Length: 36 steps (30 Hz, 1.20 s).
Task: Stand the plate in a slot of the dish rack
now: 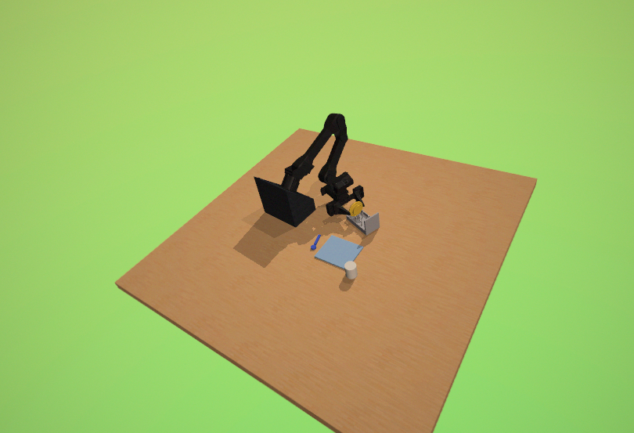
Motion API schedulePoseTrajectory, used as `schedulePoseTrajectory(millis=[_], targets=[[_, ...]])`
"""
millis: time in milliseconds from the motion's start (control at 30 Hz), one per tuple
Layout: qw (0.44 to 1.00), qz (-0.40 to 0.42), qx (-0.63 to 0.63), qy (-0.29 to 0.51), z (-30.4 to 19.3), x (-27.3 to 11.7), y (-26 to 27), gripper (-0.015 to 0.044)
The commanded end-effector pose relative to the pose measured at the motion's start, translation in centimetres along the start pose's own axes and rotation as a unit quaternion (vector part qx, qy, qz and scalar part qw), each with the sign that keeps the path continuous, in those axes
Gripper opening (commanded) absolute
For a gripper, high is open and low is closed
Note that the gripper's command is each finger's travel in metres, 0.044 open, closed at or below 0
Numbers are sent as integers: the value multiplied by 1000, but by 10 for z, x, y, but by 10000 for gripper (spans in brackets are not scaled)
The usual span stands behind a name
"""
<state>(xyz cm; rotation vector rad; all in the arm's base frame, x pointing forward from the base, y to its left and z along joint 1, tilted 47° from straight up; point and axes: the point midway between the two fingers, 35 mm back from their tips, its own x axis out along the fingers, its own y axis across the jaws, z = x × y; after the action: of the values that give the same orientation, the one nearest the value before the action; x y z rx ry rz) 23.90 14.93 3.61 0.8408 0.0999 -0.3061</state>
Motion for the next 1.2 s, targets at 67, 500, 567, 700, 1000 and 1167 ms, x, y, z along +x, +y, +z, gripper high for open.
schedulePoseTrajectory(millis=[67, 500, 567, 700, 1000, 1167], targets=[[1000, 0, 0, 0, 0, 0, 0, 341], [1000, -3, 0, 1, 17, 2, 6, 400], [1000, -5, -1, 1, 31, 3, 10, 400], [1000, -7, -3, 1, 58, 3, 13, 400], [1000, 0, -9, -6, 111, 3, 17, 400], [1000, -3, -21, -5, 114, 6, 20, 400]])
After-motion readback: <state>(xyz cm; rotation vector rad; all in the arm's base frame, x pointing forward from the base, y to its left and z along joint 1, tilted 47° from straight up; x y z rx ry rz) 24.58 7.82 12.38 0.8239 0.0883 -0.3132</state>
